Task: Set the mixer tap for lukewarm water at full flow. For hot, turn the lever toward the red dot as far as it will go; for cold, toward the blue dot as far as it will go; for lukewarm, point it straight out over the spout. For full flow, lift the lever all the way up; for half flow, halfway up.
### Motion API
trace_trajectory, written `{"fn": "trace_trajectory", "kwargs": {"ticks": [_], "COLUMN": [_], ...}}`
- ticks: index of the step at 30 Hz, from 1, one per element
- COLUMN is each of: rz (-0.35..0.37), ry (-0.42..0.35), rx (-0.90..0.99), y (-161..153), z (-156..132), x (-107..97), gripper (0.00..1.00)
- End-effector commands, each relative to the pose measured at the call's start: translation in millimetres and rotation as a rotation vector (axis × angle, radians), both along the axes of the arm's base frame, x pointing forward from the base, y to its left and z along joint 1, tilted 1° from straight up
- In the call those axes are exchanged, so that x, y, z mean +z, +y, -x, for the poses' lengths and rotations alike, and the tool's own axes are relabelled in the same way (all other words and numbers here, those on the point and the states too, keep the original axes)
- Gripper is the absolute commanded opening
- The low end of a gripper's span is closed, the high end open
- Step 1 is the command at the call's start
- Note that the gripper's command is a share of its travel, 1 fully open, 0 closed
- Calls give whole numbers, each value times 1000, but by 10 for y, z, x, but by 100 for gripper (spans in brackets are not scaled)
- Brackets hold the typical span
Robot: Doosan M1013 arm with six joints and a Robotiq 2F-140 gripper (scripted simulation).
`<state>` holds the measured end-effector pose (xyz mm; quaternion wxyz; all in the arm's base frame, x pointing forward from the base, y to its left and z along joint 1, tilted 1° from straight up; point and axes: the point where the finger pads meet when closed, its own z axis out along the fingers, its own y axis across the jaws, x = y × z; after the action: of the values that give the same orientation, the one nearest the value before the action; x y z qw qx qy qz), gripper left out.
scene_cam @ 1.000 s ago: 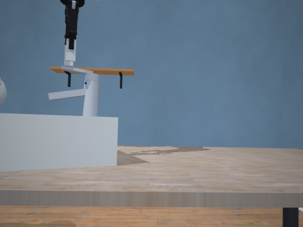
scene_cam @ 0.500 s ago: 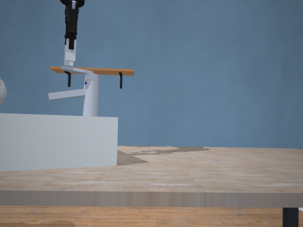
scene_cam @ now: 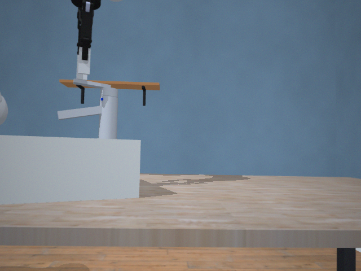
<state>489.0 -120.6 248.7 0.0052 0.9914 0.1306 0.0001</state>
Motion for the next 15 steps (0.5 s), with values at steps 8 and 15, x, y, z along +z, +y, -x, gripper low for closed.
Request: {"fn": "trace_trajectory", "kwargs": {"ticks": [8,15], "rz": [0,0], "ry": [0,0], "rx": [0,0], "y": [-1,-1], "z": [0,0], "x": [-88,-156], "gripper": [38,38]}}
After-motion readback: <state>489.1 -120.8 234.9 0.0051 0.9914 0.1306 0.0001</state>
